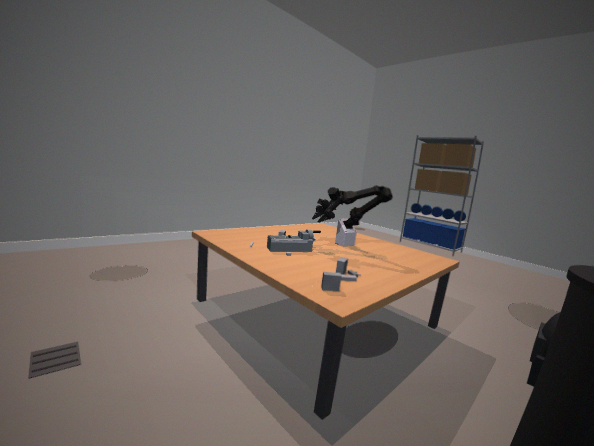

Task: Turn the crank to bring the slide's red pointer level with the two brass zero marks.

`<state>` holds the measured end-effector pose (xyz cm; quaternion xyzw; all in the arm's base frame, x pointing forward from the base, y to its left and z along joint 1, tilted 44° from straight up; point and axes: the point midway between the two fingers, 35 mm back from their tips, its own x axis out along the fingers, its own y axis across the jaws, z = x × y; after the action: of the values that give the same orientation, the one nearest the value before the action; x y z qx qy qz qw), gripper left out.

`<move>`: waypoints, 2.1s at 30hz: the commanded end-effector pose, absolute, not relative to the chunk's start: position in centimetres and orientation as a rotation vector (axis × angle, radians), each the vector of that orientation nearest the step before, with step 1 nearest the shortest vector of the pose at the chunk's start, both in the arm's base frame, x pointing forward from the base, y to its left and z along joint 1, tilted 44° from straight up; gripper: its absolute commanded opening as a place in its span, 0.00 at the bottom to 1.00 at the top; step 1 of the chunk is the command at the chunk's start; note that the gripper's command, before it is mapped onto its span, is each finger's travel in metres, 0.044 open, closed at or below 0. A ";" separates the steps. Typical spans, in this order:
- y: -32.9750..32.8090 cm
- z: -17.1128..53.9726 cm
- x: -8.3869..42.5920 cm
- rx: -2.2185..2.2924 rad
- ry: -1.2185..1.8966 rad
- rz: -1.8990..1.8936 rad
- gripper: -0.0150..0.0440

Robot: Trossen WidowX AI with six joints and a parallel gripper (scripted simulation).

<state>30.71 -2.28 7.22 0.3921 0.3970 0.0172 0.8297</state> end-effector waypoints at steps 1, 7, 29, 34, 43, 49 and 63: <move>-3.0 8.1 30.6 0.831 0.843 0.042 1.00; -3.6 8.4 33.3 0.817 0.829 0.084 1.00; -5.9 6.3 43.8 0.757 0.766 0.255 1.00; -5.1 5.3 44.2 0.754 0.766 0.259 1.00; -1.4 1.4 44.2 0.757 0.763 0.261 1.00; -1.4 1.4 44.2 0.757 0.763 0.261 1.00; -3.1 3.0 44.3 0.754 0.765 0.262 1.00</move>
<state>44.04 -1.70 1.68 0.3611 0.3702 0.1246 0.8468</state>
